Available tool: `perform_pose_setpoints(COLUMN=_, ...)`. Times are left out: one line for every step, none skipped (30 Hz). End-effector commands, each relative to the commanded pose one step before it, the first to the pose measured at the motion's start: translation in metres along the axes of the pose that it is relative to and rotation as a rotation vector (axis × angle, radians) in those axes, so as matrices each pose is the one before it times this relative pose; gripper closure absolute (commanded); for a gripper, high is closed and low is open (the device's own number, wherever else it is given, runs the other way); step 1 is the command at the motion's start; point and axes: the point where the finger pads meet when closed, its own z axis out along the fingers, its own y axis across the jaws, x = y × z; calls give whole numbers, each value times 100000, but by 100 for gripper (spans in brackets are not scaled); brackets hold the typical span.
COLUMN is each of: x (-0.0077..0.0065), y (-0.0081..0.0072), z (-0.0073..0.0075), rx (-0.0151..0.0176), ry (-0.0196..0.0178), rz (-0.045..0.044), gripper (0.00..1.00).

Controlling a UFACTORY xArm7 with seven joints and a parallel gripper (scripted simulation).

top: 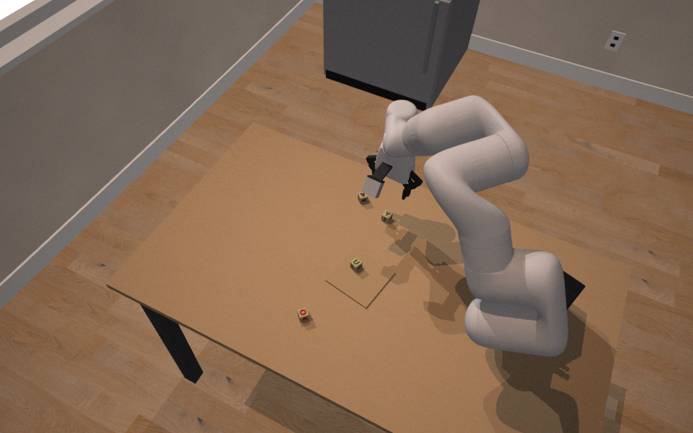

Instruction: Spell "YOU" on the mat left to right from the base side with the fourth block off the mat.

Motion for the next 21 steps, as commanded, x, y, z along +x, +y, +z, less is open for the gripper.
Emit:
perform_pose_setpoints(x=-156, y=30, z=-75, rx=-121, ry=-324, rz=-2590, gripper=0)
perform_pose_setpoints(x=-23, y=-63, z=140, rx=217, ry=38, rz=-3274, gripper=0)
perform_pose_setpoints(x=-27, y=-81, z=188, rx=278, ry=59, rz=-4469, gripper=0)
perform_pose_setpoints(x=-27, y=-95, z=236, rx=322, ry=86, rz=-5683, gripper=0)
perform_pose_setpoints(x=-6, y=-27, z=70, rx=90, ry=27, rz=-1714, gripper=0)
perform_pose_setpoints(x=-7, y=-35, z=95, rx=118, ry=38, rz=-2331, gripper=0)
perform_pose_setpoints(x=-7, y=-39, z=110, rx=130, ry=46, rz=-2728, gripper=0)
perform_pose_setpoints(x=-5, y=-38, z=111, rx=125, ry=48, rz=-2789, gripper=0)
perform_pose_setpoints(x=-4, y=-35, z=107, rx=113, ry=47, rz=-2707, gripper=0)
perform_pose_setpoints(x=-3, y=-33, z=107, rx=107, ry=47, rz=-2743, gripper=0)
perform_pose_setpoints(x=-2, y=-30, z=105, rx=98, ry=47, rz=-2721, gripper=0)
perform_pose_setpoints(x=-1, y=-28, z=104, rx=90, ry=46, rz=-2715, gripper=0)
perform_pose_setpoints(x=0, y=-26, z=105, rx=84, ry=46, rz=-2767, gripper=0)
perform_pose_setpoints(x=1, y=-23, z=100, rx=74, ry=42, rz=-2665, gripper=0)
perform_pose_setpoints(x=2, y=-22, z=105, rx=71, ry=43, rz=-2831, gripper=0)
perform_pose_setpoints(x=2, y=-18, z=100, rx=61, ry=39, rz=-2731, gripper=0)
perform_pose_setpoints(x=0, y=0, z=0, rx=0, ry=0, rz=0, gripper=0)
perform_pose_setpoints(x=0, y=0, z=0, rx=0, ry=0, rz=0, gripper=0)
perform_pose_setpoints(x=7, y=-40, z=279, rx=139, ry=98, rz=-7832, gripper=0)
perform_pose_setpoints(x=2, y=-6, z=61, rx=24, ry=18, rz=-1745, gripper=0)
perform_pose_setpoints(x=2, y=-5, z=60, rx=21, ry=17, rz=-1745, gripper=0)
